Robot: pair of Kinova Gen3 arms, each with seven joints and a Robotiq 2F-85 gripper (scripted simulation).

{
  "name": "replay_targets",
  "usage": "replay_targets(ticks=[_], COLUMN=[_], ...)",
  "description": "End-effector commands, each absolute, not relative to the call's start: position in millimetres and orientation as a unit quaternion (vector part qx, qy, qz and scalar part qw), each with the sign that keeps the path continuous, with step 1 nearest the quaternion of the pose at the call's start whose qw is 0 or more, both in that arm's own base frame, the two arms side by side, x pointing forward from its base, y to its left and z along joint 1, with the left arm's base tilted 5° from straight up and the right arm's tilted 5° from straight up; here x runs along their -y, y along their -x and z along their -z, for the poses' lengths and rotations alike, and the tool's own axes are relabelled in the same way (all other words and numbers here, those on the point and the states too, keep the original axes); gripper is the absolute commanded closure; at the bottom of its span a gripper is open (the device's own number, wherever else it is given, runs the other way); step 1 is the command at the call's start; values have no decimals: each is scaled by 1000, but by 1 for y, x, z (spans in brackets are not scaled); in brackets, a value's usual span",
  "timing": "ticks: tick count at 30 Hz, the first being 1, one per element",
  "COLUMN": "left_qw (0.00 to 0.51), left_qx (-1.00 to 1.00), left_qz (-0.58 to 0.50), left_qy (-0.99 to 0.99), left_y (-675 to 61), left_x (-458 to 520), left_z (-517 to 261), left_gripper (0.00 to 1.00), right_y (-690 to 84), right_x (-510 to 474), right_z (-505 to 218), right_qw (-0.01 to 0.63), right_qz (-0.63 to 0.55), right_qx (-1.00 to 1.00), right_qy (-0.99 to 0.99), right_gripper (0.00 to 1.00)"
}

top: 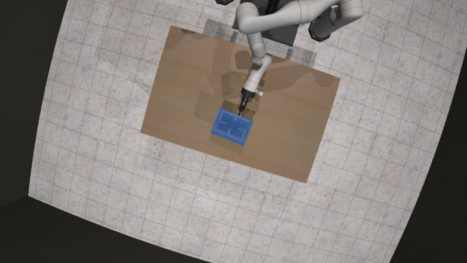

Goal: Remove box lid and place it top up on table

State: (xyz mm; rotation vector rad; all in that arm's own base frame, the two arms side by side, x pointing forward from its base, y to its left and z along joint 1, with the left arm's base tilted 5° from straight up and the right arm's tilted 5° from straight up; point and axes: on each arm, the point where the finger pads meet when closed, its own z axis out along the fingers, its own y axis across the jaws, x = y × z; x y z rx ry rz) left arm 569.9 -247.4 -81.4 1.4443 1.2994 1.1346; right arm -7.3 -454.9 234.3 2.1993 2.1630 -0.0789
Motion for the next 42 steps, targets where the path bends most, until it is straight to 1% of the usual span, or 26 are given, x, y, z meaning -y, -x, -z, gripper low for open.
replay_targets(ticks=[1, 42], left_qw=[432, 420], left_qx=[-521, -530], left_qz=[-455, -444], left_qy=[-579, -587], left_y=[-570, -571], left_x=[248, 249], left_z=[80, 74], left_gripper=[769, 769], right_y=[7, 7], right_x=[455, 455], right_z=[-235, -235], right_qw=[29, 29], right_qz=[26, 26], right_qx=[-701, -701], right_qy=[-712, -712], right_gripper=[2, 2])
